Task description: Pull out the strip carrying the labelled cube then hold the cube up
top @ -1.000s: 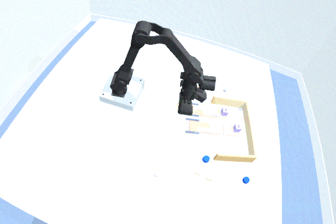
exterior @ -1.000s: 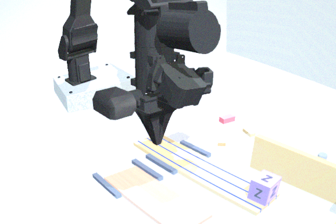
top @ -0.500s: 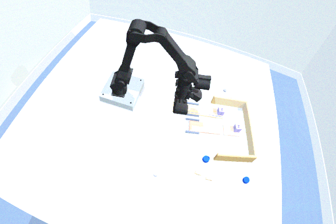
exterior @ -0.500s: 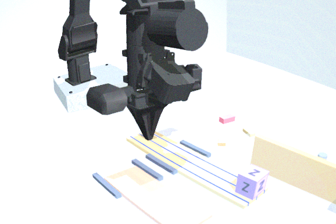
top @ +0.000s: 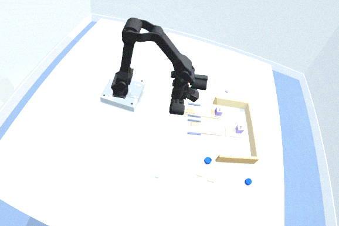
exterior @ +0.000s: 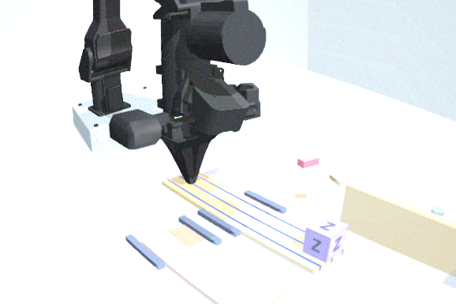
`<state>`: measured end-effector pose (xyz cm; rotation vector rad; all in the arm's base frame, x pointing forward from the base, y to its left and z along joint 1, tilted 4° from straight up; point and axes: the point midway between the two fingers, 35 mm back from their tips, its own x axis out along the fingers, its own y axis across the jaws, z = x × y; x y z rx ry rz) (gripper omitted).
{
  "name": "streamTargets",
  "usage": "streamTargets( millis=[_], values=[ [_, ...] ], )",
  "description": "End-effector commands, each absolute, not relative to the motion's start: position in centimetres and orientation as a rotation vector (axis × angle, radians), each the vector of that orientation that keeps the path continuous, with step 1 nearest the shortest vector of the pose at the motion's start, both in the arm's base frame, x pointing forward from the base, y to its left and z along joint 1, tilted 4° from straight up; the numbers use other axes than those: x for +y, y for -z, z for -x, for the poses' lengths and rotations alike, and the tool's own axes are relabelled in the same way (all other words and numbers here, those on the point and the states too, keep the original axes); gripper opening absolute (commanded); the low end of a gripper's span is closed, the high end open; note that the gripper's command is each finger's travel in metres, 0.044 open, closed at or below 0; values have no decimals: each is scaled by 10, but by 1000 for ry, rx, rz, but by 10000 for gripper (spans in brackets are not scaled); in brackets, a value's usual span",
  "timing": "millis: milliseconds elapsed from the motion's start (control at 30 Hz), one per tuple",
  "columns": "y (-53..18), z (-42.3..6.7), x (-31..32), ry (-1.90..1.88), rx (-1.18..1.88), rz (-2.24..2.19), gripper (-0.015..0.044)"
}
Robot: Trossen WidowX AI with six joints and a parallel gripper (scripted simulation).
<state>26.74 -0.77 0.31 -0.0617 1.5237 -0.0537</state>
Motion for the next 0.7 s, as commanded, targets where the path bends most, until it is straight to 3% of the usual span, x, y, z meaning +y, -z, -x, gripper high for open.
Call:
streamTargets(
  millis=[0, 667],
  values=[
    [3, -254, -8, 49, 1552, 62, 0],
    [3, -223, -8, 49, 1554, 62, 0]
  ],
)
